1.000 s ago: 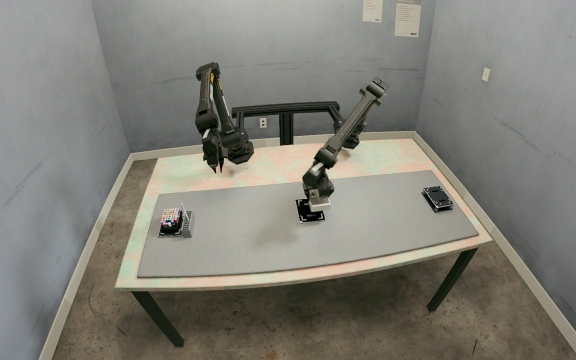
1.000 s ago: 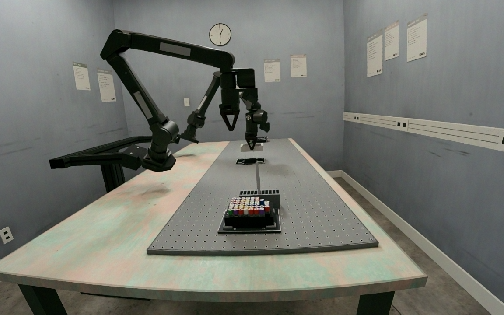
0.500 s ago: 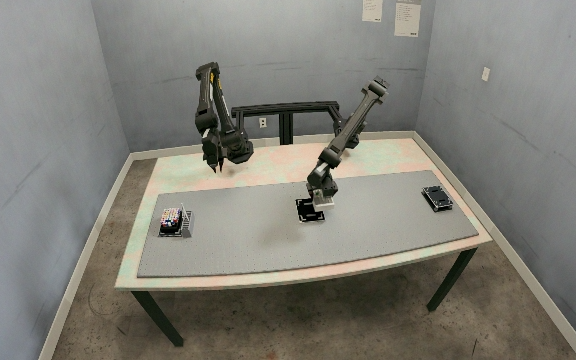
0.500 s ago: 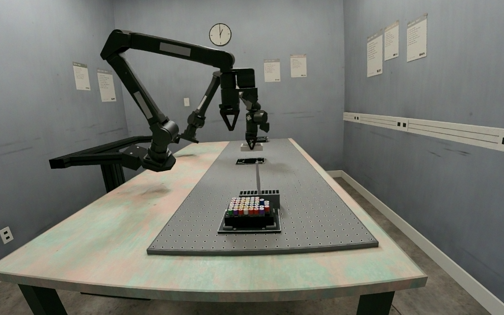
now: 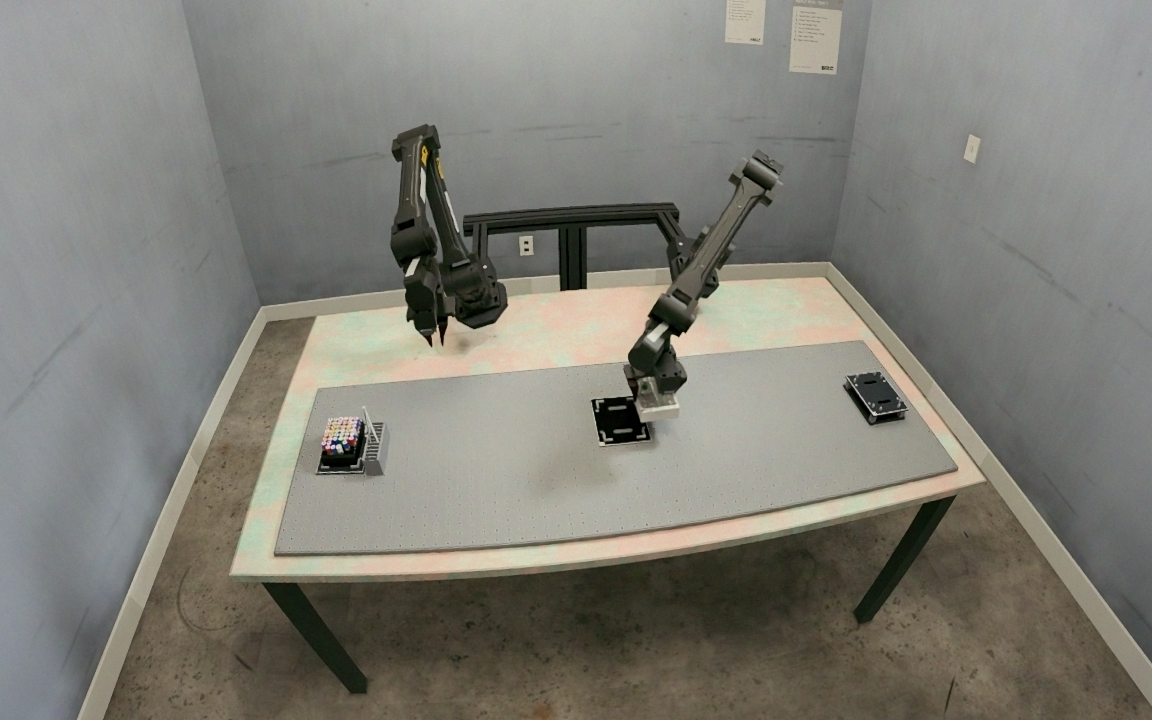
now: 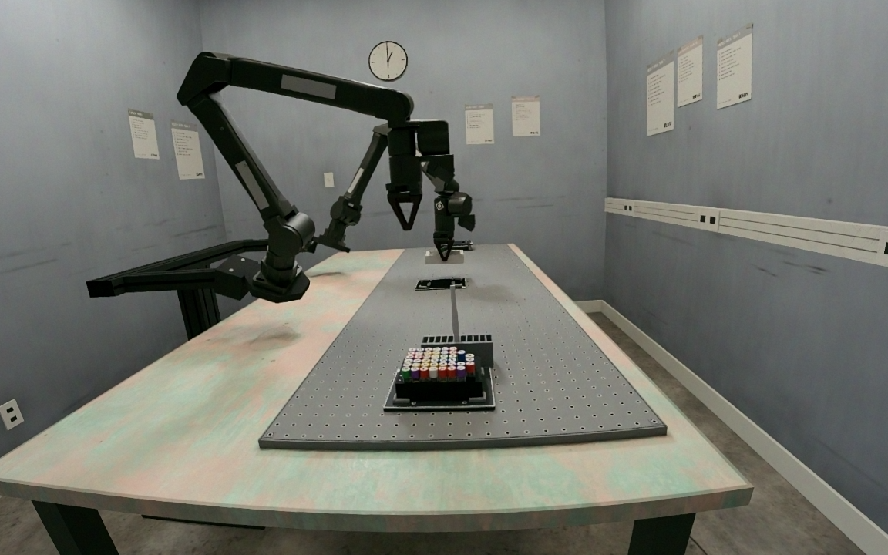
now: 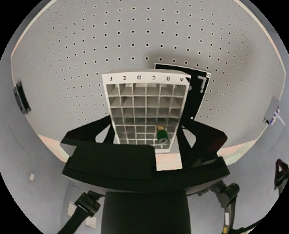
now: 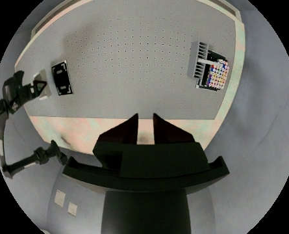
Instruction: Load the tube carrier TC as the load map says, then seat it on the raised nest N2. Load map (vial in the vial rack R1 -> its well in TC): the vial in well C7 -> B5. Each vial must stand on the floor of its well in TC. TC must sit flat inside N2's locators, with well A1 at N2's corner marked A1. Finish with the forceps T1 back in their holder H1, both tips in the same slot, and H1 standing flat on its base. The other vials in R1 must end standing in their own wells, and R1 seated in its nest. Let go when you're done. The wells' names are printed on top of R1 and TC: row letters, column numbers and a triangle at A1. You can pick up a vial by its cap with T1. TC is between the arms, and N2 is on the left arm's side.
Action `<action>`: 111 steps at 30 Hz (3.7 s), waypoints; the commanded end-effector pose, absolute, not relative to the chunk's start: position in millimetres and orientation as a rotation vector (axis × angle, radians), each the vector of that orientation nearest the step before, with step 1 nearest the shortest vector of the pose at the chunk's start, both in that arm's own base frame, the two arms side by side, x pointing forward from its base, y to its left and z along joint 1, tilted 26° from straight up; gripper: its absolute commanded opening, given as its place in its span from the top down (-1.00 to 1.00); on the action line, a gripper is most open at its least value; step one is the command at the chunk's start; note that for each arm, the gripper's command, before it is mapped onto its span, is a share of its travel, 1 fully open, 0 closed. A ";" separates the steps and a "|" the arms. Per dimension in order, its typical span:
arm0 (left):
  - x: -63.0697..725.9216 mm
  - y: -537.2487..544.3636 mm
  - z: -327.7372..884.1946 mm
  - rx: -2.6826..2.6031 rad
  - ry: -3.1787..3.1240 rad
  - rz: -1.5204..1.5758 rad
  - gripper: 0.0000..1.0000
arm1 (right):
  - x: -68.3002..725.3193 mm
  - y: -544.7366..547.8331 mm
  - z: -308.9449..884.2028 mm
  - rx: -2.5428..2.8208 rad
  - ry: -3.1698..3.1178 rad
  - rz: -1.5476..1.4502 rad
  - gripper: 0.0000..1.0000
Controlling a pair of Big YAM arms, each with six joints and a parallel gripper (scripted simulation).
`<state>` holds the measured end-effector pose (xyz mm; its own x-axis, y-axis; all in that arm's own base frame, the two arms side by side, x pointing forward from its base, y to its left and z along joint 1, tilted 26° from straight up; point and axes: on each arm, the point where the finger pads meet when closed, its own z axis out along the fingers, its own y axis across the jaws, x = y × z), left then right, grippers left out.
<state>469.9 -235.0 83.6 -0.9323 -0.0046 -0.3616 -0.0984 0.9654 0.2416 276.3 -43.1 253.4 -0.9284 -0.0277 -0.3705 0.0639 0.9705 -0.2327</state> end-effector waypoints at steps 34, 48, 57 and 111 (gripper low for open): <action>472.0 -188.4 120.7 -0.050 2.717 0.319 1.00 | 280.9 -44.3 268.8 0.053 2.705 -0.340 0.52; 474.6 -164.6 126.0 -0.065 2.713 0.320 1.00 | 280.9 -44.3 268.8 0.053 2.705 -0.340 0.52; 478.4 -164.3 139.1 -0.046 2.699 0.306 1.00 | 280.9 -44.3 268.8 0.053 2.705 -0.340 0.52; 480.4 -77.8 159.5 -0.067 2.692 0.319 1.00 | 280.9 -44.3 268.8 0.053 2.705 -0.340 0.52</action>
<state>469.7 -83.0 128.8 -0.9329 -0.0017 -0.3601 -0.0921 0.9679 0.2340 276.3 -43.1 253.4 -0.9284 -0.0277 -0.3705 0.0639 0.9705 -0.2327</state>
